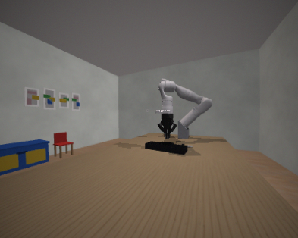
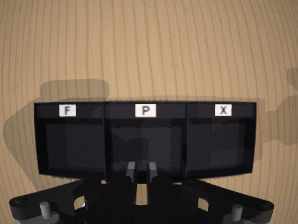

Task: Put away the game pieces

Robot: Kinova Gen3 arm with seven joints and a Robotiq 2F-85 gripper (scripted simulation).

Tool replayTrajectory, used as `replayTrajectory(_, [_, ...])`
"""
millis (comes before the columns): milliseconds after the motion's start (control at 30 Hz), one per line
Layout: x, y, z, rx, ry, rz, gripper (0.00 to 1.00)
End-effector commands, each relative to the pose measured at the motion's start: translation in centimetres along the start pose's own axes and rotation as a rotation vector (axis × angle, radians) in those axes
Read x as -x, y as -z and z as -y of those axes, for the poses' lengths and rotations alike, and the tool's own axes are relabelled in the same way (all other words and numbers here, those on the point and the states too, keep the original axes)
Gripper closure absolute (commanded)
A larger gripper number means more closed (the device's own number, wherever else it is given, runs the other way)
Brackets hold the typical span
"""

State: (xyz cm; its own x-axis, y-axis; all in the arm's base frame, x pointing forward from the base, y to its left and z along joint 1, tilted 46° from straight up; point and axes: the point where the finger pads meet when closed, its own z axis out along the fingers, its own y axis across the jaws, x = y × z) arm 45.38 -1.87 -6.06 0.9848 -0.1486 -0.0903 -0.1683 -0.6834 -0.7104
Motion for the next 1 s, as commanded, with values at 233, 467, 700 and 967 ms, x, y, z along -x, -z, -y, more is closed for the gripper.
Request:
replayTrajectory(233, [0.1,-2.3,0.1,0.000,0.002,0.004,0.91])
replayTrajectory(467, [0.1,-3.9,0.1,0.000,0.002,0.004,0.91])
replayTrajectory(700, [0.1,-4.9,0.1,0.000,0.002,0.004,0.91])
replayTrajectory(967, [0.1,-4.9,0.1,0.000,0.002,0.004,0.91])
